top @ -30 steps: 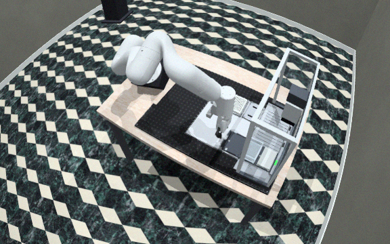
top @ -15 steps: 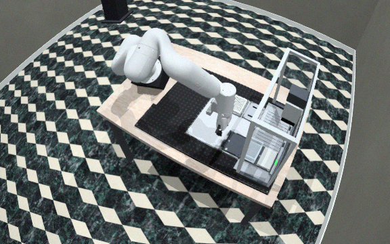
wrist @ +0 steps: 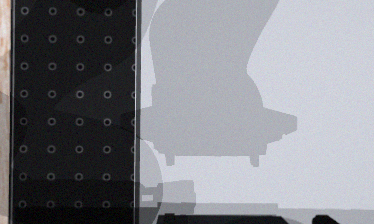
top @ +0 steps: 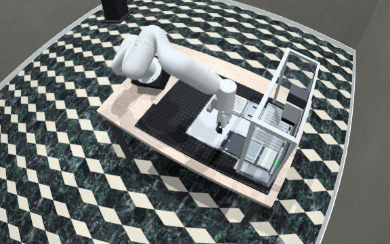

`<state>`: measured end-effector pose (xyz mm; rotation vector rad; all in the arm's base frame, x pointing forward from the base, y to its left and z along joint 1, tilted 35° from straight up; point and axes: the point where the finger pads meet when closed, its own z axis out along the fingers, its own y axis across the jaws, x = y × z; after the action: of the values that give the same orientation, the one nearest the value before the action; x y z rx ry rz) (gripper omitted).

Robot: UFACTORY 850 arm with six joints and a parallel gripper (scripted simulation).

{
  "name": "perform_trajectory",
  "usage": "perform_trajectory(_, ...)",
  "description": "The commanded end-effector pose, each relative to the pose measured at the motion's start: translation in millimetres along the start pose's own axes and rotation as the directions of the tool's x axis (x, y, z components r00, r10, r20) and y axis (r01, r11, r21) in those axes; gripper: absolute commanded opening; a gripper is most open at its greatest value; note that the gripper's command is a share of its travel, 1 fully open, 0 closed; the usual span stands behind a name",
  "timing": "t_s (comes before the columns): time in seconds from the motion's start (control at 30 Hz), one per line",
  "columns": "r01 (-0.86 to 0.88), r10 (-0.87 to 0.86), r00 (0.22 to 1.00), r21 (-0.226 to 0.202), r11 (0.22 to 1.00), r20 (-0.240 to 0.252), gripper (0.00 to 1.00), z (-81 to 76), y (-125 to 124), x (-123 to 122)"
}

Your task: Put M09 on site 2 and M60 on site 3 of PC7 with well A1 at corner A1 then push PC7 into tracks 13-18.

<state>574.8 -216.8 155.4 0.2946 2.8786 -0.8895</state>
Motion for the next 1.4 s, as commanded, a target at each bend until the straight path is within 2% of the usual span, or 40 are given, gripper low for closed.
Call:
perform_trajectory(0.0, 0.0, 0.0, 1.0, 0.0, 1.0, 0.001, 0.82, -4.4, 0, -1)
perform_trajectory(1.0, 0.0, 0.0, 1.0, 0.0, 1.0, 0.001, 0.82, -51.1, 0, -1)
perform_trajectory(1.37, 0.0, 0.0, 1.0, 0.0, 1.0, 0.001, 0.82, -61.3, 0, -1)
